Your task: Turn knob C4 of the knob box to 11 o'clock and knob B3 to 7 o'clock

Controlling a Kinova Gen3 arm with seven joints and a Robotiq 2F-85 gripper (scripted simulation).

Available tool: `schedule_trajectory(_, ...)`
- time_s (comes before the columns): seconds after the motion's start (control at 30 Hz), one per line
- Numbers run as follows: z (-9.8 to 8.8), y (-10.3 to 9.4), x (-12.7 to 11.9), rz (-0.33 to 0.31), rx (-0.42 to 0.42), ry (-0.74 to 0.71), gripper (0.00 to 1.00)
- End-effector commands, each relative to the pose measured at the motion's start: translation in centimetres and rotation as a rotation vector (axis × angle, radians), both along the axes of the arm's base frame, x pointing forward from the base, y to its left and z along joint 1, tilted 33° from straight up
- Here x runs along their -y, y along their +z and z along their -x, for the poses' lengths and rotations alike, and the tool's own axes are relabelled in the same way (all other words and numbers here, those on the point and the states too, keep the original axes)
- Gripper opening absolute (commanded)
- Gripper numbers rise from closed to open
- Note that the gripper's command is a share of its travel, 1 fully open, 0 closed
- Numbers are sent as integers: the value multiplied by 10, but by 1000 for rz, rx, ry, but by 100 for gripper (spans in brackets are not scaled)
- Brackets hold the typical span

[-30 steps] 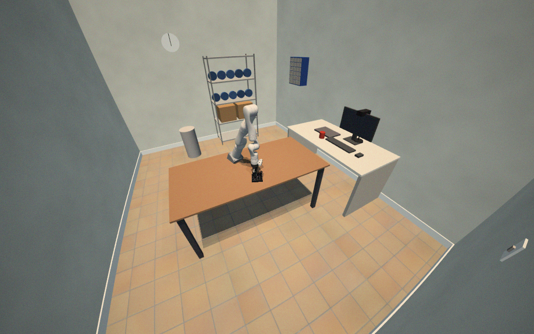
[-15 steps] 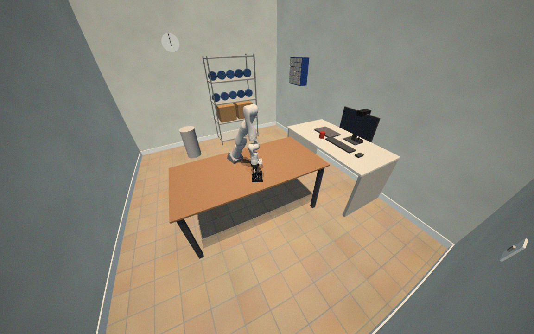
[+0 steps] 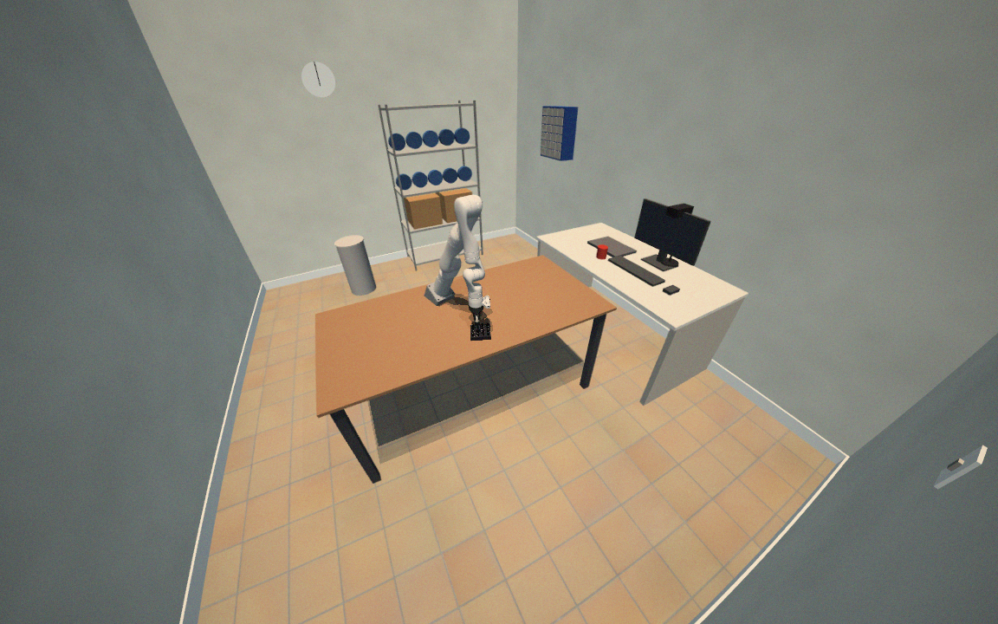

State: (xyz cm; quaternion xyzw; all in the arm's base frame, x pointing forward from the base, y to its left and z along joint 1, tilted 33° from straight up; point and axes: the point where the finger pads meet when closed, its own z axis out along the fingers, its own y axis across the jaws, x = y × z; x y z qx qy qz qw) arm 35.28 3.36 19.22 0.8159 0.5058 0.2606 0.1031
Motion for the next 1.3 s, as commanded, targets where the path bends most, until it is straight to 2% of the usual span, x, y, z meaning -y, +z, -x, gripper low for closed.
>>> schedule_trajectory(0.0, 0, 0, 0, -1, 2, 11, 8)
schedule_trajectory(1.27, 0, 0, 0, 22, 6, 47, 8)
